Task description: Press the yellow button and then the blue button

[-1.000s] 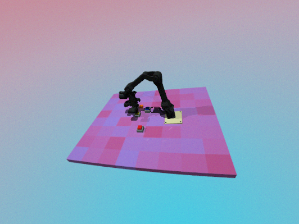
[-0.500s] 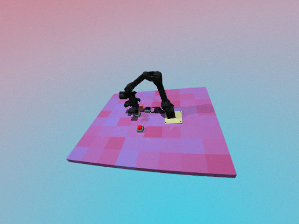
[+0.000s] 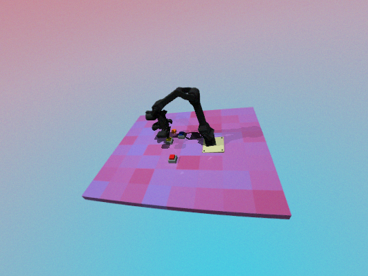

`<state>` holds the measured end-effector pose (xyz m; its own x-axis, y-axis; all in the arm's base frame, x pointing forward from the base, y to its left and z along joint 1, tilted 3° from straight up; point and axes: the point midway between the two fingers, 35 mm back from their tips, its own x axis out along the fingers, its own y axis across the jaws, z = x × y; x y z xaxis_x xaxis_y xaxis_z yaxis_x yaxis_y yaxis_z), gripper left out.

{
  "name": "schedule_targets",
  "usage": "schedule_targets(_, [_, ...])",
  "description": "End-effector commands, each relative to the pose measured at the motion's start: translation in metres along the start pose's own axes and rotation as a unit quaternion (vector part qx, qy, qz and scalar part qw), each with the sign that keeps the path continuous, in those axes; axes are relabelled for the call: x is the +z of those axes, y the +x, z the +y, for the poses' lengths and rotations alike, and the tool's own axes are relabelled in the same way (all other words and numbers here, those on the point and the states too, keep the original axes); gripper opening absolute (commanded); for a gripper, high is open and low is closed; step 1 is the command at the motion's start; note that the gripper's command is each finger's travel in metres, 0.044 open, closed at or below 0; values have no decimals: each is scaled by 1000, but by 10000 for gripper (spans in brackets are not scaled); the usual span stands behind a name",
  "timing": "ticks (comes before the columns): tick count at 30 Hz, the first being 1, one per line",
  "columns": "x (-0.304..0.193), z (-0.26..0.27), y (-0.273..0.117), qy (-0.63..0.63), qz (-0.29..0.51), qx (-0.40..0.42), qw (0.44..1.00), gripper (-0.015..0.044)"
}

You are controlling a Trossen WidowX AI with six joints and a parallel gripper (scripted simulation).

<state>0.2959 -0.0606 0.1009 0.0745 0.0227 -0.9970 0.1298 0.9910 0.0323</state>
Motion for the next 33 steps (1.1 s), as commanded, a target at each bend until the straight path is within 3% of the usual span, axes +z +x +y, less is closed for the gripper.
schedule_targets(1, [0,-1,-13,1,-4,-4,1000,20])
schedule_targets(4, [1,-1,-21,1,-4,-4,1000,20])
schedule_targets(9, [0,-1,-73,1,-4,-4,1000,20])
schedule_targets(14, [-2,-2,-75,1,-4,-4,1000,20])
schedule_targets(18, [-41,-36,-77,1,-2,-6,1000,20])
schedule_targets(22, [-82,-60,-74,1,0,-7,1000,20])
schedule_targets(27, [-84,-61,-72,1,0,-7,1000,20])
schedule_targets(33, [-84,-62,-15,1,0,-6,1000,20])
